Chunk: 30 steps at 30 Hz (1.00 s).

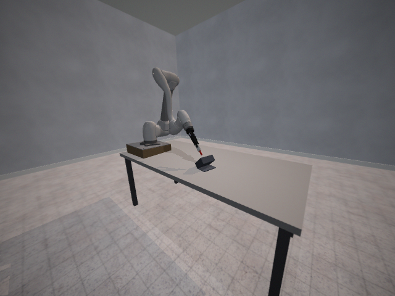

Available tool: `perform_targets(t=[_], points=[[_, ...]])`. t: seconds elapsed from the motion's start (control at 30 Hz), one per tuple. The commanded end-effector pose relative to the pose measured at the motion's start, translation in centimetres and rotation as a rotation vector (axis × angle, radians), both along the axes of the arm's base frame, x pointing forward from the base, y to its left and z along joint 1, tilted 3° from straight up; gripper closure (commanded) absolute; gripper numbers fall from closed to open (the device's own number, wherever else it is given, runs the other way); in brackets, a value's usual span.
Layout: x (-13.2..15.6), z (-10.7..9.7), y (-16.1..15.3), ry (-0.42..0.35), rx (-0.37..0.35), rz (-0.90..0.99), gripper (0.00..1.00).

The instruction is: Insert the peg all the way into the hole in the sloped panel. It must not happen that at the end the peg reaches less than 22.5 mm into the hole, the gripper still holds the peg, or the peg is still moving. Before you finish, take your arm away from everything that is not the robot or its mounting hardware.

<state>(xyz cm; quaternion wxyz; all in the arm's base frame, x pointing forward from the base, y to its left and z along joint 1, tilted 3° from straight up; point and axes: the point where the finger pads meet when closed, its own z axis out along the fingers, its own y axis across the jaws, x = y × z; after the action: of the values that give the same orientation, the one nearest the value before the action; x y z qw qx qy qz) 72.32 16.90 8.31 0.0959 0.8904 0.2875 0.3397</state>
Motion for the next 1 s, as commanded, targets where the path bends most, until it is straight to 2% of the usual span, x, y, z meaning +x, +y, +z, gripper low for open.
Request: perform_targets(t=[0.0, 0.97], points=[[0.00, 0.00, 0.00, 0.001, 0.018, -0.021, 1.00], [0.07, -0.07, 0.00, 0.008, 0.205, -0.234, 1.00]])
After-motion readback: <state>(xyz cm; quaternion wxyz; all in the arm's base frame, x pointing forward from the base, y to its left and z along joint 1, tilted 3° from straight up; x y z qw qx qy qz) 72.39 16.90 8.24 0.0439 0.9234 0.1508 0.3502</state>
